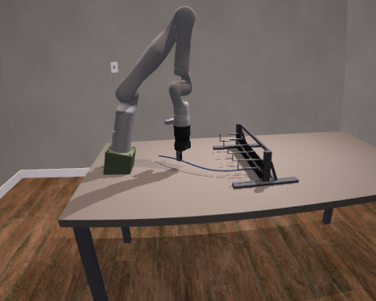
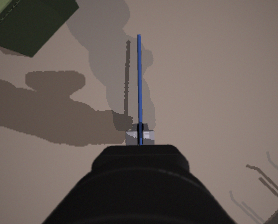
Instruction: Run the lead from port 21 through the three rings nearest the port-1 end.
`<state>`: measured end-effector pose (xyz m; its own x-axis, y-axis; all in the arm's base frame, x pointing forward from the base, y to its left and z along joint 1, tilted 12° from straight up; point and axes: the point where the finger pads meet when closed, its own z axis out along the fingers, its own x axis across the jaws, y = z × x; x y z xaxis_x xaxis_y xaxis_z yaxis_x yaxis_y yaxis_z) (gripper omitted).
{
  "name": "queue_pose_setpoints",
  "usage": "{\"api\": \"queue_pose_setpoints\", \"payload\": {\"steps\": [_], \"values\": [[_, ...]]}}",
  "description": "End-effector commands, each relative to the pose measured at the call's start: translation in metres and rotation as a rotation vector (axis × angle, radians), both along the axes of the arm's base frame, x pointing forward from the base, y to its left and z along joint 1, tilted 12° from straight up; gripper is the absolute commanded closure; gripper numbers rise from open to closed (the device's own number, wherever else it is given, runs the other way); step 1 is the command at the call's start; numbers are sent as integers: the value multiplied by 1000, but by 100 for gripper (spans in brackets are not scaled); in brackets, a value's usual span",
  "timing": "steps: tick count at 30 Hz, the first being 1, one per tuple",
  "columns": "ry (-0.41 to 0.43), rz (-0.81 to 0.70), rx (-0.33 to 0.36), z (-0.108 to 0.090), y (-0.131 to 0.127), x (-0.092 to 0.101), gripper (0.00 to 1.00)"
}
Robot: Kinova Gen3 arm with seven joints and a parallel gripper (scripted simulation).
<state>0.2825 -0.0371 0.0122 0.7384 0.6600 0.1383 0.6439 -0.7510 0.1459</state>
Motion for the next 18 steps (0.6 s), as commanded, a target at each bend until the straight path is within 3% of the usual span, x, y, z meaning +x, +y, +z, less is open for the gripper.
{"api": "queue_pose_setpoints", "payload": {"steps": [1,18], "values": [[-3,2,-1,1,0,1,100],[1,-13,-2,3,2,4,100]]}}
